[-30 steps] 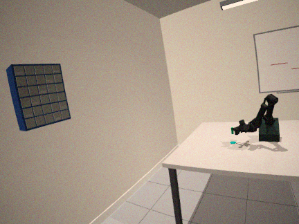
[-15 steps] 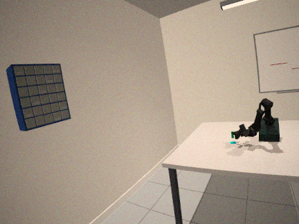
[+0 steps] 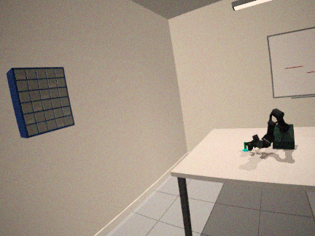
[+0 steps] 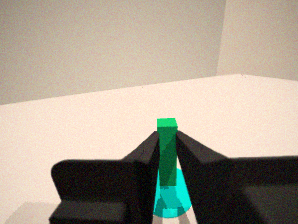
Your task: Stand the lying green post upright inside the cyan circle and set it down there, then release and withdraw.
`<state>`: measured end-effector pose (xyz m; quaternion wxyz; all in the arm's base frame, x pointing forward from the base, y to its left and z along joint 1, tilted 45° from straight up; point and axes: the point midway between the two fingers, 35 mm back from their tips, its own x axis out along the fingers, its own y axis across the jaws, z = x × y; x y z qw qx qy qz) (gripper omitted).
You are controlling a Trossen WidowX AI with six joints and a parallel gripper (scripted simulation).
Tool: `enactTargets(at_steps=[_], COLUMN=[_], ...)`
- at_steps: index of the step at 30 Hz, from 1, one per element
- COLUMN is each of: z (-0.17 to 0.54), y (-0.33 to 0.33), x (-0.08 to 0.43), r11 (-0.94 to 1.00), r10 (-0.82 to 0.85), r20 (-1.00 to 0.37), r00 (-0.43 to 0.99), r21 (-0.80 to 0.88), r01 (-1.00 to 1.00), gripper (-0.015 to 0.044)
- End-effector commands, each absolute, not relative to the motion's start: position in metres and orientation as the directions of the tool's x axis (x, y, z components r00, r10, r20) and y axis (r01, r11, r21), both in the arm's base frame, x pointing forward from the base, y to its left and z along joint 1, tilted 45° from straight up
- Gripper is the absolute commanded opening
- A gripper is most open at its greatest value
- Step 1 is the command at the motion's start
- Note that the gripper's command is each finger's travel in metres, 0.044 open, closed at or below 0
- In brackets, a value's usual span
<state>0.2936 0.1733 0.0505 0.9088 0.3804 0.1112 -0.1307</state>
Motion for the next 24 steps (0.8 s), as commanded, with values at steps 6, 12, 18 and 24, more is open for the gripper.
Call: enactTargets(at_steps=[6, 12, 18, 24], z=[0.0437, 0.0437, 0.0437, 0.0437], y=[0.1823, 0.1823, 0.1823, 0.1823], x=[0.2948, 0.2948, 0.2948, 0.2948], r11=[0.676, 0.676, 0.676, 0.676], r10=[-0.152, -0.152, -0.152, -0.152], r20=[-0.301, -0.301, -0.301, -0.301], r00=[0.941, 0.941, 0.941, 0.941], r21=[0.664, 0.664, 0.664, 0.664], r01=[0.321, 0.321, 0.321, 0.321], gripper=[0.0023, 0.0023, 0.018, 0.0337])
